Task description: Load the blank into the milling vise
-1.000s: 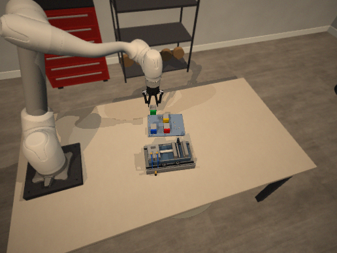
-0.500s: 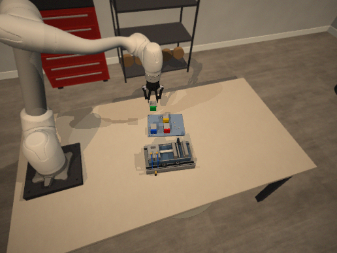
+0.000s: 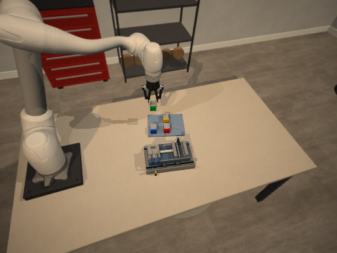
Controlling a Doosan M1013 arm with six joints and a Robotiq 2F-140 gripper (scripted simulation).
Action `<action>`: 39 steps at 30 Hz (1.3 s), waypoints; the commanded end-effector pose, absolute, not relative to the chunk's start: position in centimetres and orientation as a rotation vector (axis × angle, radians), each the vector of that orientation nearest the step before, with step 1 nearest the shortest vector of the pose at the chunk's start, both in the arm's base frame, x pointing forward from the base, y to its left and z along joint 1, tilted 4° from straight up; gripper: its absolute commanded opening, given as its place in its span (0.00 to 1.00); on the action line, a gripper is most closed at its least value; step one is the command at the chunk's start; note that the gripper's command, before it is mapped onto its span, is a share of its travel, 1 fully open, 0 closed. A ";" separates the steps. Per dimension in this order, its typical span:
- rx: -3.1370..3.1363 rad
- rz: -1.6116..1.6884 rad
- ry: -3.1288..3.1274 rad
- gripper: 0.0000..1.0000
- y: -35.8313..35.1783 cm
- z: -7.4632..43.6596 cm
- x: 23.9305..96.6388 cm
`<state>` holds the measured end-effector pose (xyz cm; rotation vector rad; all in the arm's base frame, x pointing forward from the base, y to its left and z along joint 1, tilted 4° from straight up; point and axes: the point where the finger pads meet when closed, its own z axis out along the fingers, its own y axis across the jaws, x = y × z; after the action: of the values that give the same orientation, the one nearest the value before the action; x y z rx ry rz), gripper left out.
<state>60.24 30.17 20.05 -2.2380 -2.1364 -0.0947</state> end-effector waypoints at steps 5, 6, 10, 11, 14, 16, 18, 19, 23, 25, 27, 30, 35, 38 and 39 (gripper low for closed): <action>-2.238 -0.095 -2.136 0.00 30.2 19.9 60.2; -2.238 -0.095 -2.136 0.00 30.2 19.9 60.2; -2.238 -0.095 -2.136 0.00 30.2 19.8 60.2; -2.238 -0.095 -2.136 0.00 30.2 19.7 60.2; -2.238 -0.095 -2.136 0.00 30.2 19.6 60.2; -2.238 -0.095 -2.136 0.00 30.2 19.5 60.2; -2.238 -0.095 -2.136 0.00 30.2 19.5 60.2; -2.238 -0.095 -2.136 0.00 30.2 19.5 60.2; -2.238 -0.095 -2.136 0.00 30.2 19.5 60.2; -2.238 -0.095 -2.136 0.00 30.2 19.4 60.2; -2.238 -0.095 -2.136 0.00 30.2 19.4 60.2; -2.238 -0.095 -2.136 0.00 30.2 19.3 60.2; -2.238 -0.095 -2.136 0.00 30.2 19.3 60.2; -2.238 -0.095 -2.136 0.00 30.2 19.3 60.2; -2.238 -0.095 -2.136 0.00 30.2 19.3 60.2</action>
<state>60.25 30.24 19.25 -2.2380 -2.1364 -0.0947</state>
